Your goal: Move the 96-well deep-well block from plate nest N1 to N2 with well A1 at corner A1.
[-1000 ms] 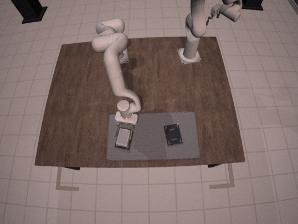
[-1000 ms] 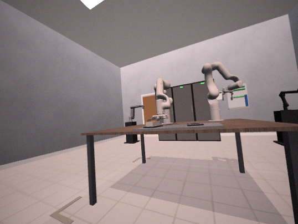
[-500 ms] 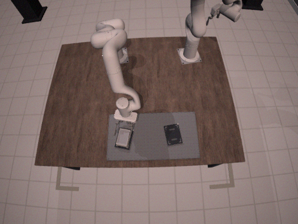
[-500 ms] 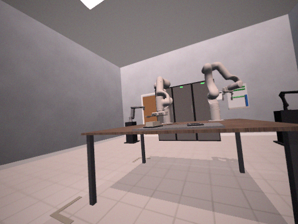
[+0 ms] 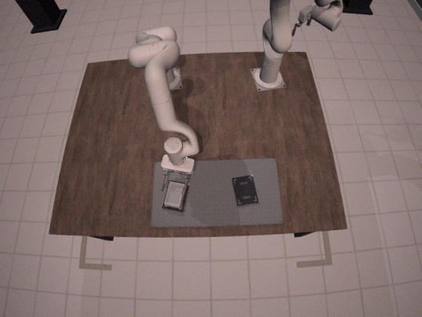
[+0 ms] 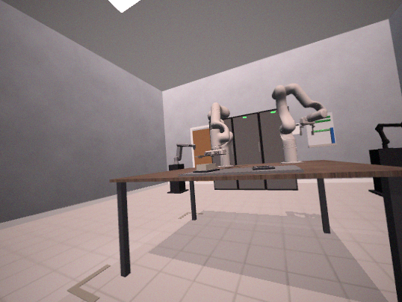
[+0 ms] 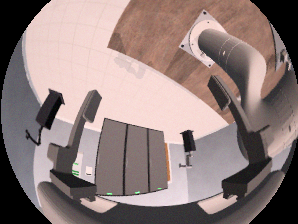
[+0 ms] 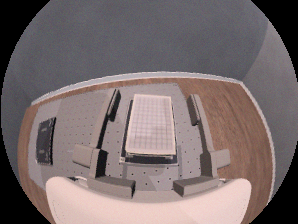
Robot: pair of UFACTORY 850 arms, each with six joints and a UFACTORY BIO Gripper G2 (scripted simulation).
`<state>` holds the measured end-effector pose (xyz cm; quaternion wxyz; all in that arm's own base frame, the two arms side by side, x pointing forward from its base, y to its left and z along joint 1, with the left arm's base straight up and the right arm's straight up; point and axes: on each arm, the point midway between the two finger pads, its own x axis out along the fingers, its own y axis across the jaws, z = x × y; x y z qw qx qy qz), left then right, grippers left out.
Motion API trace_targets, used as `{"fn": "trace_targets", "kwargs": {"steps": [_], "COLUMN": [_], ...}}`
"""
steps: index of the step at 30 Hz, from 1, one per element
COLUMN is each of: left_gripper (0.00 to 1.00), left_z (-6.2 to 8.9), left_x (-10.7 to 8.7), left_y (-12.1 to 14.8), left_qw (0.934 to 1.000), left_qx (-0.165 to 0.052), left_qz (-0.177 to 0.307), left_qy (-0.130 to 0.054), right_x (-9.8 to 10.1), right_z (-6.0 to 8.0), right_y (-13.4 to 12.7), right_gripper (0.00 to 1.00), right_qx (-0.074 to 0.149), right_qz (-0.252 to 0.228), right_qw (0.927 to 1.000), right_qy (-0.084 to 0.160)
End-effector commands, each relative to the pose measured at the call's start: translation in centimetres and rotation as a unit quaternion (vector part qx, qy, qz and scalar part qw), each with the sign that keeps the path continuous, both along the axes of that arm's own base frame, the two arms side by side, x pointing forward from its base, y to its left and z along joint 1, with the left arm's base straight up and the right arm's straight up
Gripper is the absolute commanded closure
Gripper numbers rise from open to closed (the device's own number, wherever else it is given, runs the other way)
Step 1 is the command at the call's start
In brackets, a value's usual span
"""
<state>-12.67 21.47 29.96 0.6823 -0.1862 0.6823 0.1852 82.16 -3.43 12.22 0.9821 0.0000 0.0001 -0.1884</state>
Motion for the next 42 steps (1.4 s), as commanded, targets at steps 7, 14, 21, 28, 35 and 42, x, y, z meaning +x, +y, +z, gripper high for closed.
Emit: {"fn": "trace_targets", "kwargs": {"steps": [7,14,21,28,35,42], "left_gripper": [0.00,0.00,0.00,0.00,0.00,0.00], "left_z": [0.0,0.0,0.0,0.0,0.0,0.0], "left_x": [0.0,0.0,0.0,0.0,0.0,0.0], "left_y": [0.1,0.1,0.1,0.1,0.1,0.1], "left_qw": [1.0000,1.0000,1.0000,1.0000,1.0000,1.0000], "left_qx": [0.001,0.001,0.001,0.001,0.001,0.001], "left_qz": [0.000,0.000,0.000,0.000,0.000,0.000], "left_qy": [0.000,0.000,0.000,0.000,0.000,0.000], "right_x": [-0.5,-2.1,-4.2,-5.8,-7.9,-10.1], "right_z": [0.9,2.9,5.6,7.5,10.2,12.9], "right_y": [0.2,0.5,1.0,1.4,1.9,2.5], "right_gripper": [0.63,0.63,0.63,0.63,0.63,0.63], "right_qx": [0.000,0.000,0.000,0.000,0.000,0.000], "right_qz": [0.033,0.116,0.188,0.188,0.188,0.188], "right_qw": [0.9994,0.9932,0.9821,0.9821,0.9821,0.9821], "right_qy": [-0.001,-0.001,-0.001,-0.001,-0.001,-0.001]}}
